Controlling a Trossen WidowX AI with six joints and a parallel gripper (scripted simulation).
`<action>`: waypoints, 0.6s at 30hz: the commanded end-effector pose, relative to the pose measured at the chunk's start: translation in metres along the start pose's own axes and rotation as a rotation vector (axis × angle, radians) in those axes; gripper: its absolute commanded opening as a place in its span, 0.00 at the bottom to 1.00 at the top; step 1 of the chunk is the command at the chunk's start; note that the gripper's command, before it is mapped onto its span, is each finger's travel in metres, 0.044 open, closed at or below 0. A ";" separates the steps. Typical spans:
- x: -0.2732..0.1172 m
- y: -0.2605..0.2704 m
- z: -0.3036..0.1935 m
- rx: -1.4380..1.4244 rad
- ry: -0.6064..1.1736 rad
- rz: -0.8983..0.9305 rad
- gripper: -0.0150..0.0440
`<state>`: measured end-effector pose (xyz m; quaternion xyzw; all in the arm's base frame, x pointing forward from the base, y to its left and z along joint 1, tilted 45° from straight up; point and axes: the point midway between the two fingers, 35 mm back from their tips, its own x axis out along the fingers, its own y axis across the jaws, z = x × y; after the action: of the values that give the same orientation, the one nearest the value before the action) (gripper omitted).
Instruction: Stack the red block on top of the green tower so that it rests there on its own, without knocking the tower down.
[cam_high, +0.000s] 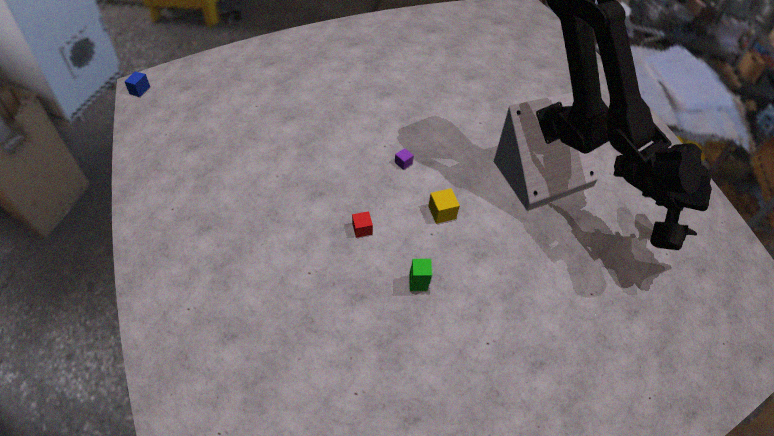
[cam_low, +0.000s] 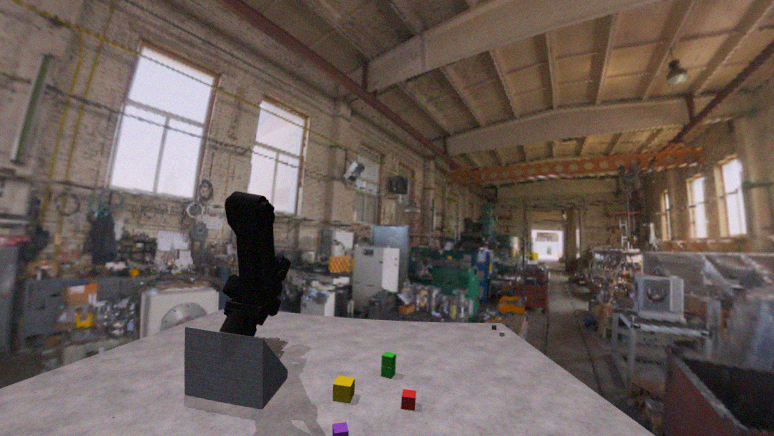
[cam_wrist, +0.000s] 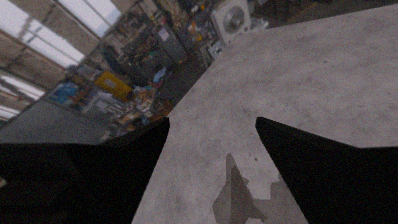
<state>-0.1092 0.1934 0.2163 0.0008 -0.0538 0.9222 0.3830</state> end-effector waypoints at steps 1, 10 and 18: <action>0.000 0.000 0.000 0.001 0.001 -0.002 0.98; -0.004 -0.043 0.002 0.054 0.085 -0.156 1.00; -0.018 -0.098 0.002 0.134 0.181 -0.352 1.00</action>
<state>-0.0426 0.2413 0.2234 -0.0402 0.0319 0.8551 0.5159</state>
